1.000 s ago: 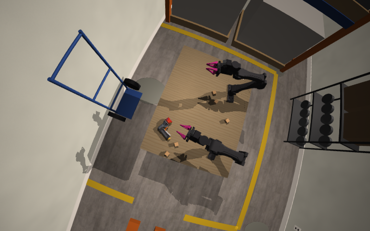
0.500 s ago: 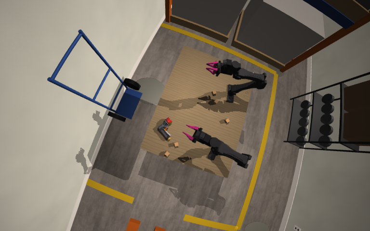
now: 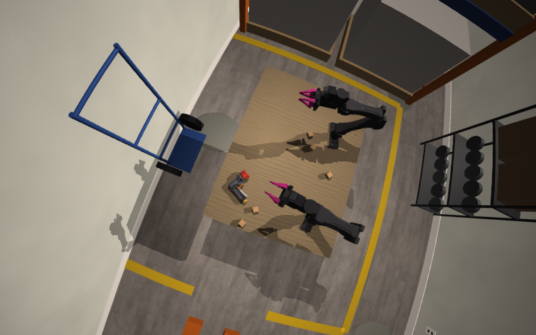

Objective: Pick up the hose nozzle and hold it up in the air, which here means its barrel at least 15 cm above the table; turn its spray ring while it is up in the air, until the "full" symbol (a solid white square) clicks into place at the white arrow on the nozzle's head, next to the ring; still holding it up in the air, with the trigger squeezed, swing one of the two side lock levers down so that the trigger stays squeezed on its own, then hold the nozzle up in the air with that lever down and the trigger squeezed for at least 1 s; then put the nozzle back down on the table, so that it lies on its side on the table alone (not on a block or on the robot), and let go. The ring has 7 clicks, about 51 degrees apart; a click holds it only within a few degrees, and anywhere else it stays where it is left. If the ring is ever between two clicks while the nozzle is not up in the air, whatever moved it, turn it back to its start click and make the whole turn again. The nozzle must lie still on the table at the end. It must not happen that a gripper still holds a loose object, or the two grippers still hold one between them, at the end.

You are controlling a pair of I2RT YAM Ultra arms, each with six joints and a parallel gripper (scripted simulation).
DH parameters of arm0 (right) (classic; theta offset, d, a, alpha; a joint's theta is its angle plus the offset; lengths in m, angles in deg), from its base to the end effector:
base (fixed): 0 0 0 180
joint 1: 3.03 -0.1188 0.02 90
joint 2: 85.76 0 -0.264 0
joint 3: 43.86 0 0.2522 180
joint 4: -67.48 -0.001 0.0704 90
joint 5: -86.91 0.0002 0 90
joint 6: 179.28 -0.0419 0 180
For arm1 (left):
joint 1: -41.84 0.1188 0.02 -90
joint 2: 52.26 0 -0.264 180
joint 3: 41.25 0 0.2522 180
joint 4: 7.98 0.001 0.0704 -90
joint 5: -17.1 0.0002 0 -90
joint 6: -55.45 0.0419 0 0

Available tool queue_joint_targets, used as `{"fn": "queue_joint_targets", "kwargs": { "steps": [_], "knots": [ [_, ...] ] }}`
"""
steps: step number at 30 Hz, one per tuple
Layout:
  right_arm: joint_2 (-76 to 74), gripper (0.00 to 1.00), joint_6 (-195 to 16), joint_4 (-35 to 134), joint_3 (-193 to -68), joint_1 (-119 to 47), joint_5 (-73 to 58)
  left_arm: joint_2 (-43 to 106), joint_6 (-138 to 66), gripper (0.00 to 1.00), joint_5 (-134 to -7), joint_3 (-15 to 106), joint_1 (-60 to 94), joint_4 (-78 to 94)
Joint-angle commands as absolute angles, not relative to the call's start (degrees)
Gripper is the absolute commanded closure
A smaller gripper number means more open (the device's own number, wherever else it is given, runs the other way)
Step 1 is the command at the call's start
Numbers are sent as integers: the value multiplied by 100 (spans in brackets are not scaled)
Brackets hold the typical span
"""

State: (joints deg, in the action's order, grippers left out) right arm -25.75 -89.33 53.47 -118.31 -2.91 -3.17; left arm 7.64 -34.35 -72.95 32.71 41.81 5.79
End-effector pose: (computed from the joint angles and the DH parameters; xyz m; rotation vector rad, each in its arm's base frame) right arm 0.2446 0.0005 0.4110 0.0012 1.5633 0.0001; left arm 0.2445 0.0009 0.4088 0.0025 1.5657 0.0030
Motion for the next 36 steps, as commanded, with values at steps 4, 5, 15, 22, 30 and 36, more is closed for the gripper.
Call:
{"fn": "queue_joint_targets", "kwargs": {
  "steps": [4, 5, 15, 22, 30, 36],
  "knots": [
    [-2647, 63, -8907, 5486, -11898, -275, -307, 831, -3484, 50, -7262, 3327, 4231, 481],
    [-2649, 63, -8907, 5487, -11873, -274, -307, 851, -3485, 50, -7265, 3306, 4241, 529],
    [-2613, 63, -8907, 5489, -11827, -266, -309, 797, -3484, 50, -7271, 3176, 4210, 543],
    [-2586, 63, -8907, 5488, -11809, -259, -311, 807, -3487, 50, -7267, 3376, 4224, 509],
    [-2556, 63, -8907, 5487, -11809, -252, -313, 831, -3488, 50, -7264, 3444, 4239, 619],
    [-2541, 63, -8907, 5487, -11808, -248, -314, 839, -3488, 50, -7263, 3478, 4246, 639]
  ]
}}
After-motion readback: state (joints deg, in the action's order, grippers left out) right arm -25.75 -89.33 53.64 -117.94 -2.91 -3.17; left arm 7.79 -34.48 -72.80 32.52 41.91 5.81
